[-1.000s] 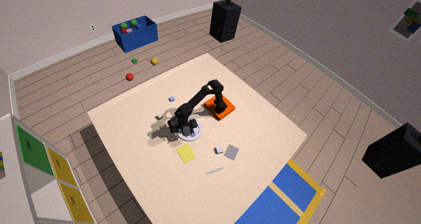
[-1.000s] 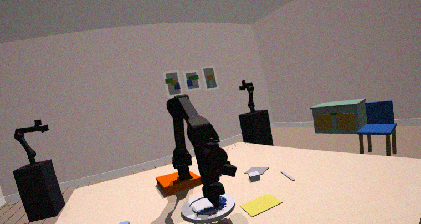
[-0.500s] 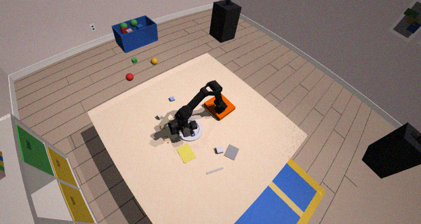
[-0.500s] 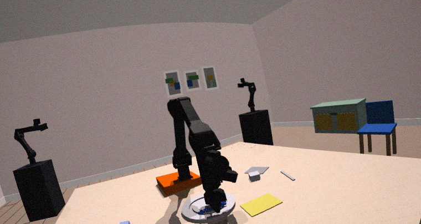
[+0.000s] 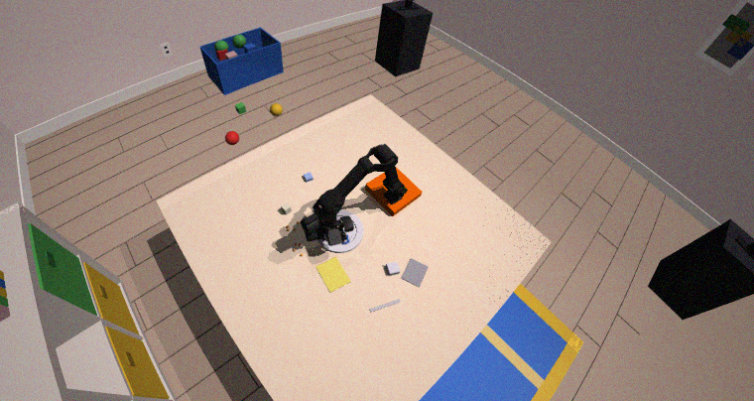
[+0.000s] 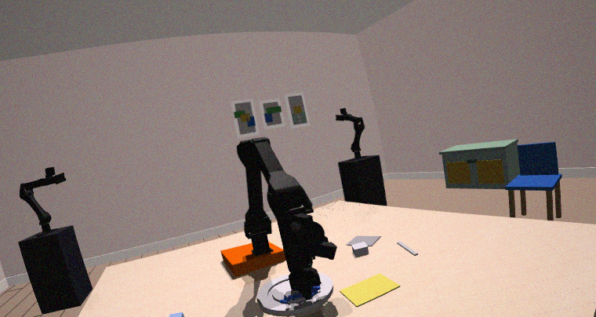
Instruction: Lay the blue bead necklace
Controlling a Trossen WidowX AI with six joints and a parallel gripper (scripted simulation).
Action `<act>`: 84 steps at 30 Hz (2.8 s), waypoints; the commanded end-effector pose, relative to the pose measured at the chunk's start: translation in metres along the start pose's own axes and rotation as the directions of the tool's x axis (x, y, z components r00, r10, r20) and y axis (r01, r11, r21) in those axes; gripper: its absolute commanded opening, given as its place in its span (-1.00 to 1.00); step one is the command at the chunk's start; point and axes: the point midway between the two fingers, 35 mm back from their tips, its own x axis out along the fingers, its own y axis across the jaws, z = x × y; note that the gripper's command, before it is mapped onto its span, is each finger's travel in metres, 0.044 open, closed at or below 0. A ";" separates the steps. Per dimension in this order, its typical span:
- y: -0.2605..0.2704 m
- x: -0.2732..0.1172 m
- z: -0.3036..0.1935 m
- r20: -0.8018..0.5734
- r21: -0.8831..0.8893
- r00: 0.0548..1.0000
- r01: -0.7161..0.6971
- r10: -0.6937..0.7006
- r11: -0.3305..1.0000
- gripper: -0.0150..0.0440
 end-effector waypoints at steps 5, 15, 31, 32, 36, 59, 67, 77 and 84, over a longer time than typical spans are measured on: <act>0.000 0.000 0.000 0.000 0.000 1.000 0.000 0.000 1.000 -0.40; 0.000 0.000 0.000 0.000 0.000 1.000 0.000 0.000 1.000 -0.49; 0.000 -0.009 0.000 -0.001 -0.004 1.000 -0.006 0.006 1.000 -0.49; 0.000 -0.009 0.000 -0.001 -0.004 1.000 -0.006 0.006 1.000 -0.49; 0.002 -0.009 -0.001 -0.001 -0.004 1.000 -0.006 0.006 1.000 -0.49; 0.031 -0.005 -0.016 -0.003 0.002 1.000 -0.009 0.009 1.000 -0.22; 0.031 -0.005 -0.016 -0.003 0.002 1.000 -0.009 0.009 1.000 0.49; 0.032 -0.009 -0.017 -0.002 -0.004 1.000 -0.008 0.008 1.000 1.00; 0.032 -0.009 -0.017 -0.002 -0.004 1.000 -0.008 0.008 1.000 1.00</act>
